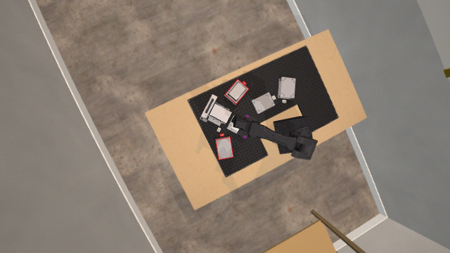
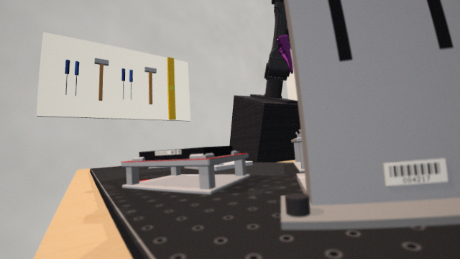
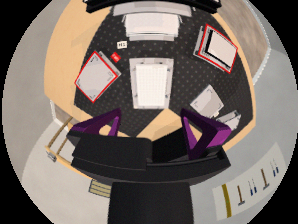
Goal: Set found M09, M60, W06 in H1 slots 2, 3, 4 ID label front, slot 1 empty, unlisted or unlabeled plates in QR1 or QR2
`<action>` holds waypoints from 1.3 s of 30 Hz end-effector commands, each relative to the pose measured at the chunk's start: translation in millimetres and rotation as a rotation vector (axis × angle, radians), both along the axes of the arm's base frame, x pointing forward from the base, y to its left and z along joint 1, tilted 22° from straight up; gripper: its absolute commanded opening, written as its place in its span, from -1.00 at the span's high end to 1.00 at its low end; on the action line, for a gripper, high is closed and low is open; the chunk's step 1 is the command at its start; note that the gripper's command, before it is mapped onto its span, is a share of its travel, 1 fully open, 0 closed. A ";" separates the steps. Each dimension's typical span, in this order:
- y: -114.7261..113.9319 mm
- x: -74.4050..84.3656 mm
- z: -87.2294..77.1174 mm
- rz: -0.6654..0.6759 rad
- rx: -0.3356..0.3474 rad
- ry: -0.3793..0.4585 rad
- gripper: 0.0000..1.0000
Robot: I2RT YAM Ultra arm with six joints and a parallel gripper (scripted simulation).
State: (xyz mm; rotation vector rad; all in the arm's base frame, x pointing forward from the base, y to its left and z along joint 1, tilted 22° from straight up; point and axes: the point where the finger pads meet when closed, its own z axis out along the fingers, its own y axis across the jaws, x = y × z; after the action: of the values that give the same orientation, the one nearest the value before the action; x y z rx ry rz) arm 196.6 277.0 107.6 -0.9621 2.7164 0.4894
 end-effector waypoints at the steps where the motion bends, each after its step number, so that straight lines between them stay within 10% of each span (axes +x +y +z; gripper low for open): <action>1: -6.3 -3.1 8.9 0.000 -0.009 0.007 -1.00; 14: -16.7 -5.5 34.7 0.000 -0.009 0.007 -1.00; 39: -64.9 38.5 19.4 0.000 -0.011 0.006 -1.00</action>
State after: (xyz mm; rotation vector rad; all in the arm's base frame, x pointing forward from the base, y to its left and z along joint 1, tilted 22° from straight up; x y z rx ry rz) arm 231.6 215.6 124.3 -0.9327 2.7518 0.4700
